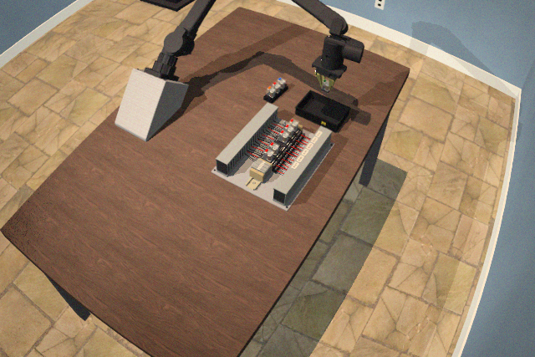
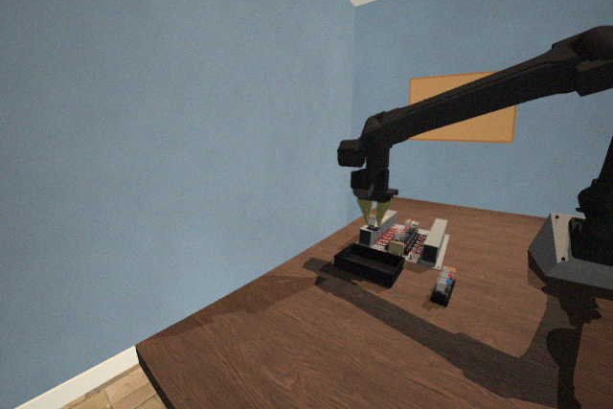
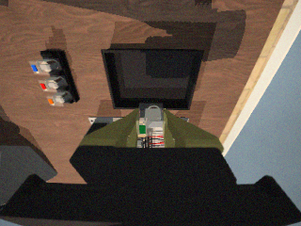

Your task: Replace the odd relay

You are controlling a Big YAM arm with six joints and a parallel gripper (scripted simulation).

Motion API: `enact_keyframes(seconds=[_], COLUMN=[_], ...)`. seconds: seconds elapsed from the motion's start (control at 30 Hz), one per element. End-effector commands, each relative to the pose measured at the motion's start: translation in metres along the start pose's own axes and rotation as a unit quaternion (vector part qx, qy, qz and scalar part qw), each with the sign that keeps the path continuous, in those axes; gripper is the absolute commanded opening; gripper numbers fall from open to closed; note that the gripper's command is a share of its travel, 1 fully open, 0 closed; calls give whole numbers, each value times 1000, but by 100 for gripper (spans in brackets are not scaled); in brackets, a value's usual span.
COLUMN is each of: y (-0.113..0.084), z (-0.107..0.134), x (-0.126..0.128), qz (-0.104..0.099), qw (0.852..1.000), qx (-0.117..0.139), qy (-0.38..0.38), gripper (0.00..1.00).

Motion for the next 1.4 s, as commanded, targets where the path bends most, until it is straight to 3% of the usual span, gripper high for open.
enact_keyframes(seconds=[0.0,0.27,0.83,1.0,1.37], y=[-12,10,44,42,77], z=[-5,-2,-2,-5,-3], x=[-12,-5,-3,-7,-3], qz=[16,4,0,10,2], qw=[1000,1000,1000,1000,1000], qx=[2,1,0,1,0], qy=[-4,-1,0,-4,0], gripper=[0,0,0,0,0])
Point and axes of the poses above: the point where the finger pads meet when closed, its own y axis out along the fingers, its own x axis across the jaws, z = x × y, the point moved 2 cm from there along -y, back along the fingers, and after that the axes turned 13 degrees about -y, right-handed, at the moved point
